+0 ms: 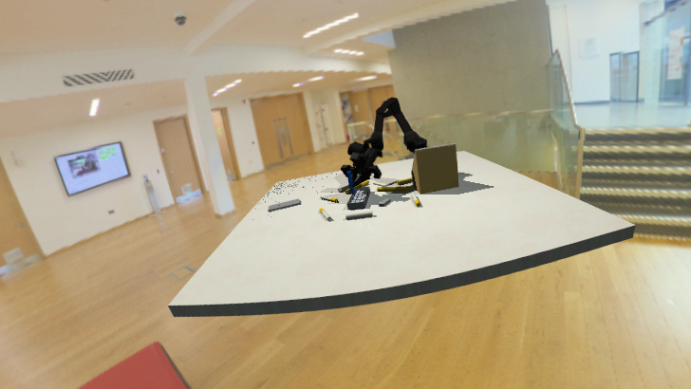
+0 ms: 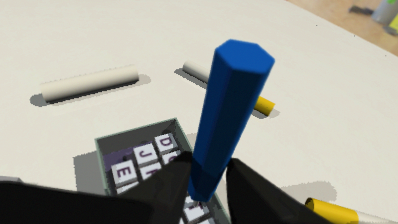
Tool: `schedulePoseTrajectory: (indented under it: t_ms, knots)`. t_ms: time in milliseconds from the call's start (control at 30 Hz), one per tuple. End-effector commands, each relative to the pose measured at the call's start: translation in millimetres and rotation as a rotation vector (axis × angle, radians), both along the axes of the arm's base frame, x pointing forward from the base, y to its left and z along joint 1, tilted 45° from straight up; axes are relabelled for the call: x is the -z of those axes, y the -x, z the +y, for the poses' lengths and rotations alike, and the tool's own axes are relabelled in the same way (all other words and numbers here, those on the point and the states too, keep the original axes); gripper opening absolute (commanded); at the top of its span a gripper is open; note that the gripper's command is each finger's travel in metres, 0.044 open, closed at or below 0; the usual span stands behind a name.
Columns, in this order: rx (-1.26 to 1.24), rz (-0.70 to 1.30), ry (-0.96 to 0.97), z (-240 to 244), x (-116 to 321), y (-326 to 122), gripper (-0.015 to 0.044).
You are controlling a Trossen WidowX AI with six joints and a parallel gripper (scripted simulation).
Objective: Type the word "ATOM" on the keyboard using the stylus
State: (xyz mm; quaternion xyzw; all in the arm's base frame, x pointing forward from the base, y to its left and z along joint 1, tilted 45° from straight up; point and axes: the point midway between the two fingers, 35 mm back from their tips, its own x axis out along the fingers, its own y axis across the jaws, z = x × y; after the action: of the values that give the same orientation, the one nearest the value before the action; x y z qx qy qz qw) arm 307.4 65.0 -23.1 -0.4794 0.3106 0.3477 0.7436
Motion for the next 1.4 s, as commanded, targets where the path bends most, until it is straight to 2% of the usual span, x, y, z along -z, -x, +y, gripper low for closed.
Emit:
schedulePoseTrajectory:
  t_ms: [0, 533, 867, 1367]
  knots:
    - [-0.005, 0.006, -0.001, -0.8, 3.7, 0.8, 0.0081]
    - [-0.005, 0.006, -0.001, -0.6, 3.5, 0.8, 0.0081]
    - [-0.005, 0.006, -0.002, 23.4, -20.7, 6.2, 0.0081]
    - [-0.005, 0.006, -0.002, 24.7, -22.1, 6.6, 0.0081]
